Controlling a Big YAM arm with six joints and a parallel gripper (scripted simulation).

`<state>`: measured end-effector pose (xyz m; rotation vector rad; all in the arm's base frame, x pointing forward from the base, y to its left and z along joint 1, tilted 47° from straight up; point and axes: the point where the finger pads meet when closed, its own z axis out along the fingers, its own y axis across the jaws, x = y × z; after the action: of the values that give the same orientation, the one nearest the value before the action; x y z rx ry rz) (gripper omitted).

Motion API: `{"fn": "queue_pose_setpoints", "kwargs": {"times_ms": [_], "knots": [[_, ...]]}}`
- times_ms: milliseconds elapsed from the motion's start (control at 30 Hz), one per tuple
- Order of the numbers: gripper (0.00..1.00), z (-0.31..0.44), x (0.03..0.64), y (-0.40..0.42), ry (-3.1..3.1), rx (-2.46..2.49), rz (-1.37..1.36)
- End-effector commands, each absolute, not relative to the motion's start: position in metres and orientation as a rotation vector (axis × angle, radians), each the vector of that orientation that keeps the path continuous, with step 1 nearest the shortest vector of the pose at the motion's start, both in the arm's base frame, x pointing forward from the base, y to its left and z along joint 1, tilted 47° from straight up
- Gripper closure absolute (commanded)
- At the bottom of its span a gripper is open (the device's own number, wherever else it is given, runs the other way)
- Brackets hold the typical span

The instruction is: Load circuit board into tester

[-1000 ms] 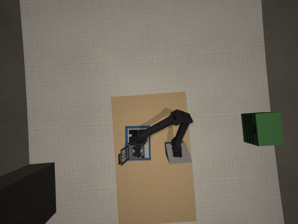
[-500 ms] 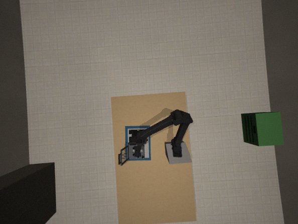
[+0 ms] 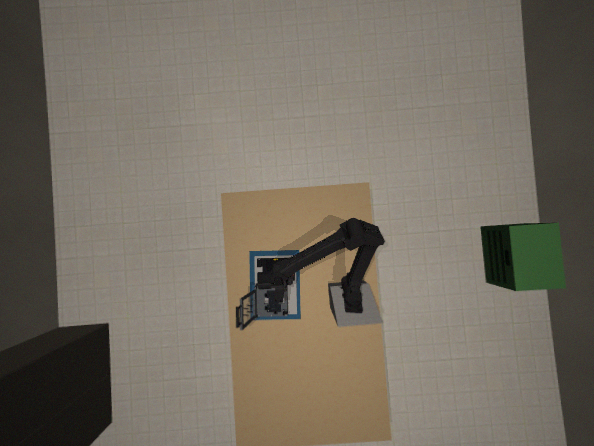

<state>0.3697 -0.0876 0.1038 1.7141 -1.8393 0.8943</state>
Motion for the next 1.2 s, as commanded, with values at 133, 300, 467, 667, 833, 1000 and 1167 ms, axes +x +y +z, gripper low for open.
{"fn": "queue_pose_setpoints", "kwargs": {"times_ms": [133, 300, 467, 667, 833, 1000, 1167], "knots": [[0.28, 0.1183, 0.3834, -0.0757, -1.764, 1.805, 0.908], [0.28, 0.1183, 0.3833, -0.0757, -1.745, 1.818, 0.9], [0.28, 0.1183, 0.3833, -0.0757, -1.72, 1.835, 0.891], [0.28, 0.1183, 0.3833, -0.0758, -1.7, 1.848, 0.883], [0.28, 0.1183, 0.3833, -0.0758, -1.693, 1.852, 0.881], [0.28, 0.1183, 0.3833, -0.0758, -1.687, 1.856, 0.878], [0.28, 0.1183, 0.3833, -0.0758, -1.684, 1.858, 0.878]]}}
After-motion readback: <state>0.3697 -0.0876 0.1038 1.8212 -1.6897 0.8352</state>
